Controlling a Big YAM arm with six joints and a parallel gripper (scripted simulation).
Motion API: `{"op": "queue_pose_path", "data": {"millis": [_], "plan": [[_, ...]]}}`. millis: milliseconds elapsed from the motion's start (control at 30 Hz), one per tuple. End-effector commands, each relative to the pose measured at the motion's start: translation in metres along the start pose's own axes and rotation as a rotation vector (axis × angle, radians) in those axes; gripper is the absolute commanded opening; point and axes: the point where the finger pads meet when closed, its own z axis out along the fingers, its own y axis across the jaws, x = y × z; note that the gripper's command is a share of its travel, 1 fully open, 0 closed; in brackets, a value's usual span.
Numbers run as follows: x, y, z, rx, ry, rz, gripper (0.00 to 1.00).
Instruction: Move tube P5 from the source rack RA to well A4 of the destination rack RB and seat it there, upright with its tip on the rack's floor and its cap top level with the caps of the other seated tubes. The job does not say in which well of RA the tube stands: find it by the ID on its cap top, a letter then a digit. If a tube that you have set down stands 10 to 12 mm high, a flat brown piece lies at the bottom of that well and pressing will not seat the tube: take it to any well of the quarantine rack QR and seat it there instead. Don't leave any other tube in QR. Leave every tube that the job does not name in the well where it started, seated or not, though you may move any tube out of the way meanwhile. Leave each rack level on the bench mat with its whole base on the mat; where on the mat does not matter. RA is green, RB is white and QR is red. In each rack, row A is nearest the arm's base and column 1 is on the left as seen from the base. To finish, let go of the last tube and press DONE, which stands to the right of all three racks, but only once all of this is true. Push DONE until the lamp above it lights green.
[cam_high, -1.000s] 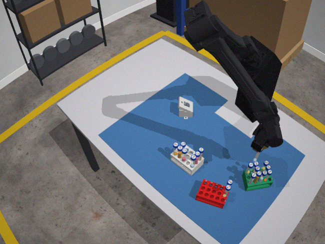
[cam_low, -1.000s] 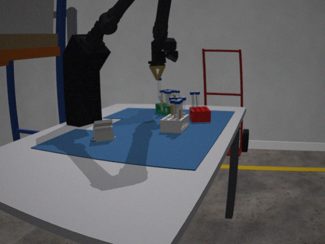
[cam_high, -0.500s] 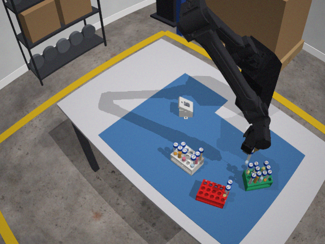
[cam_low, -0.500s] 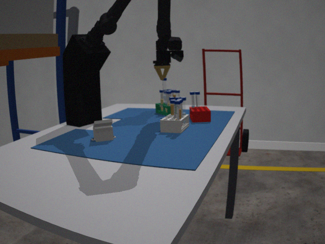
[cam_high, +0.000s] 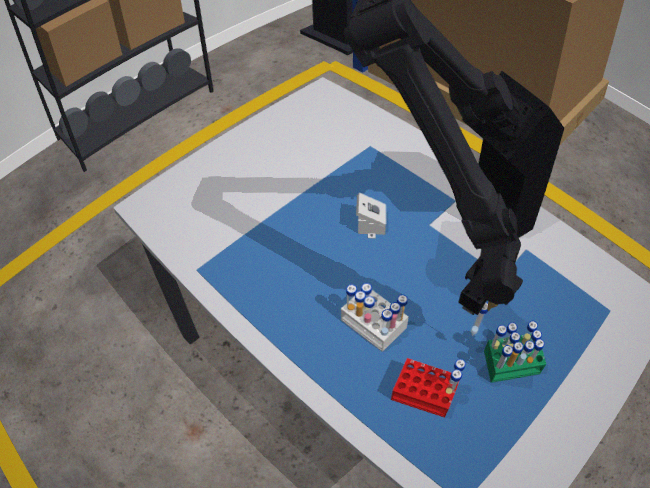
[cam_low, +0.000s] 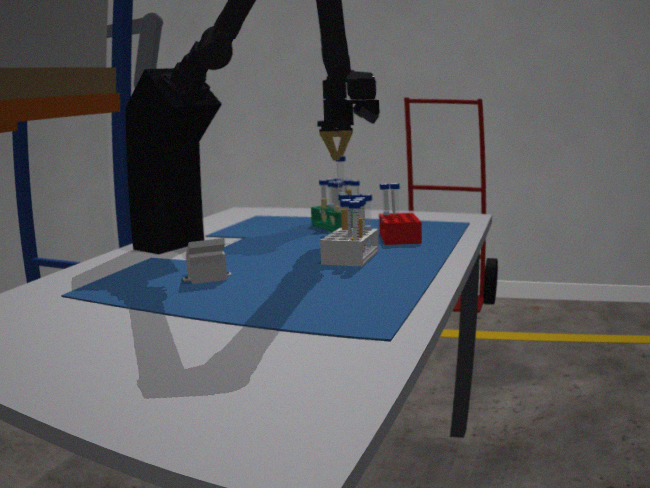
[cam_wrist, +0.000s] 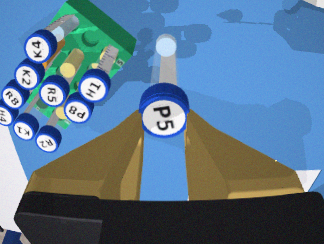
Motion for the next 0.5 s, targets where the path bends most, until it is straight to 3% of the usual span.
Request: {"op": "queue_pose_path", "data": {"millis": [0,467], "plan": [[-0.022,-0.006,-0.006,-0.006,-0.023,-0.003,0.0],[-0.052,-0.026,-0.009,-0.014,-0.027,-0.015,0.0]]}}
